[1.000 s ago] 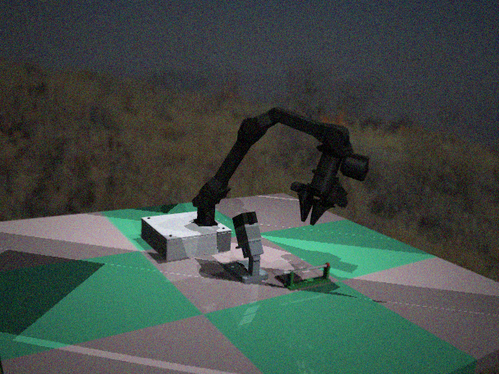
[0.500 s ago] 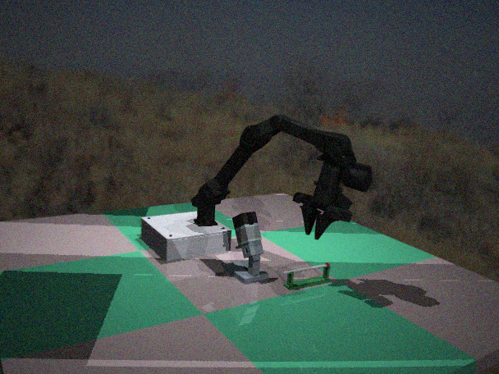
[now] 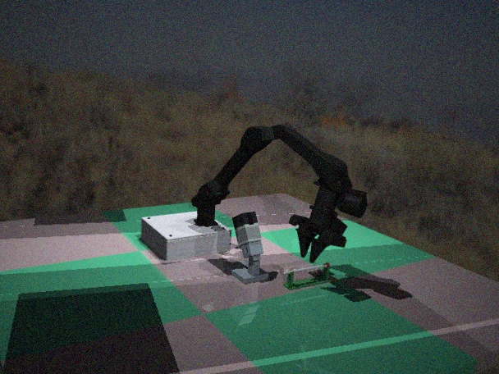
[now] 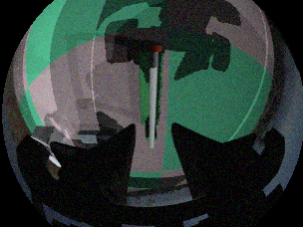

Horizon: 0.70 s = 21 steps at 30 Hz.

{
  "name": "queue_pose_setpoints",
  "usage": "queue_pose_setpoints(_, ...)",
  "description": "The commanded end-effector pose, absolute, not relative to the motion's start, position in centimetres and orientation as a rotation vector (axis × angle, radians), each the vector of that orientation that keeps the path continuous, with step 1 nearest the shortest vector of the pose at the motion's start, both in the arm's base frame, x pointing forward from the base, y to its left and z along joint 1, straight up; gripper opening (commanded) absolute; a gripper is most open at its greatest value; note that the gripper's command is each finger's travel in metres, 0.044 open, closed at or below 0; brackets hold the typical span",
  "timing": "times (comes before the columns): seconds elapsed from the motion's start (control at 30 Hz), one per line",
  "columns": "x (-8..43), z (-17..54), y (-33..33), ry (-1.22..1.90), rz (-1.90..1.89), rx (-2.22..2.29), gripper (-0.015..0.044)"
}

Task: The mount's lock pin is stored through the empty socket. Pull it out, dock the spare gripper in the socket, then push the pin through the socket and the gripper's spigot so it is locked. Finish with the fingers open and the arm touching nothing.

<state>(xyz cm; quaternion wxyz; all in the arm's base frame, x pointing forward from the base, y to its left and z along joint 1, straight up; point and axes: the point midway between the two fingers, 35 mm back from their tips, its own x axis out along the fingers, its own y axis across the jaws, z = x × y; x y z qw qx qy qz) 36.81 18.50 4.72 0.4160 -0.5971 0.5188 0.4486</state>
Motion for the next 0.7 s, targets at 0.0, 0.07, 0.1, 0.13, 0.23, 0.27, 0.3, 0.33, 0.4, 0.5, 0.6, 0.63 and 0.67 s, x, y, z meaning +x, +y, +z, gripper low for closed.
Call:
queue_pose_setpoints(0.0,36.7,4.1,18.6,1.300,1.134,-1.497,0.0180)
queue_pose_setpoints(0.07,36.8,3.8,18.6,1.300,1.134,-1.497,0.0180)
queue_pose_setpoints(0.1,36.8,3.7,18.6,1.300,1.134,-1.497,0.0180)
queue_pose_setpoints(0.13,36.8,3.5,18.6,1.300,1.134,-1.497,0.0180)
queue_pose_setpoints(0.23,36.8,3.0,18.6,1.300,1.134,-1.497,0.0180)
queue_pose_setpoints(0.27,36.9,2.8,18.6,1.300,1.133,-1.497,0.0180)
queue_pose_setpoints(0.3,36.9,2.7,18.6,1.300,1.133,-1.497,0.0180)
queue_pose_setpoints(0.33,36.9,2.5,18.6,1.300,1.133,-1.497,0.0180)
queue_pose_setpoints(0.4,36.9,2.2,18.6,1.300,1.133,-1.497,0.0180)
queue_pose_setpoints(0.5,36.9,1.7,18.6,1.300,1.133,-1.497,0.0180)
queue_pose_setpoints(0.6,36.9,1.2,18.6,1.300,1.133,-1.497,0.0180)
queue_pose_setpoints(0.63,36.9,1.0,18.6,1.300,1.133,-1.497,0.0180)
queue_pose_setpoints(0.67,37.0,0.9,18.6,1.300,1.133,-1.497,0.0180)
